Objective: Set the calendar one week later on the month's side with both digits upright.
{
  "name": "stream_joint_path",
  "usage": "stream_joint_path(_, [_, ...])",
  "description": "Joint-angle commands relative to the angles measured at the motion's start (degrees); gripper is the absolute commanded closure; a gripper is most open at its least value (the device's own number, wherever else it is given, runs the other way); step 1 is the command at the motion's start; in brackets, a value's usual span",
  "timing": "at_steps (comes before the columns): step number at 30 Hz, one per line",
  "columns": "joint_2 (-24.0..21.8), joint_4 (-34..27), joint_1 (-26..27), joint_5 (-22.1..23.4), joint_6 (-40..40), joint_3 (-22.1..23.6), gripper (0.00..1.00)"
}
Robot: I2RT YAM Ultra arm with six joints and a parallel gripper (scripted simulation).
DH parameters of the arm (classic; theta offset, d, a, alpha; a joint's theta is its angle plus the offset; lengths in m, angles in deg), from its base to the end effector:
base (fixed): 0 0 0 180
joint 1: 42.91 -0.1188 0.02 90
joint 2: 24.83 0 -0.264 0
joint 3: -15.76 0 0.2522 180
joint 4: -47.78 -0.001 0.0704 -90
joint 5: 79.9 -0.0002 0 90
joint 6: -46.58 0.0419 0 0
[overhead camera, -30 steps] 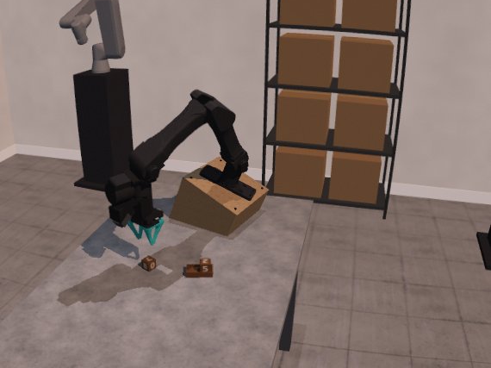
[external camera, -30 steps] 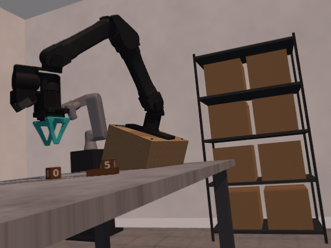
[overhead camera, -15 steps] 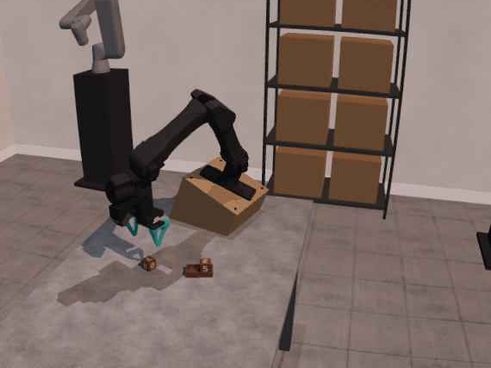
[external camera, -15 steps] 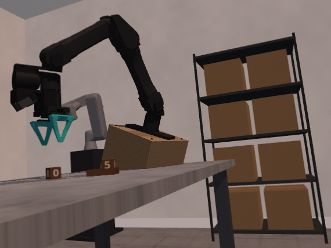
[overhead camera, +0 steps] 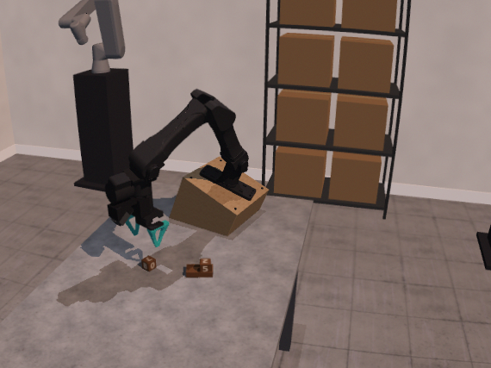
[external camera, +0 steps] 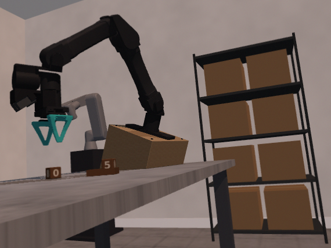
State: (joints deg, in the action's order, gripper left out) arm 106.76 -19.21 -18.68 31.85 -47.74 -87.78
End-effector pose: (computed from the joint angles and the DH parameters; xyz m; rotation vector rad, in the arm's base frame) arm 0.3789 -0.1524 0.0888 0.5569 3.0224 0.6055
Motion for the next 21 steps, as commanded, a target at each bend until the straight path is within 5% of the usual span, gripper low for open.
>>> stream_joint_path(1, [-0.47, 0.12, 0.54, -0.04, 9.56, -0.1, 0.0])
stream_joint_path(21, [-0.32, 0.93, 0.46, -0.03, 49.63, 0.54, 0.0])
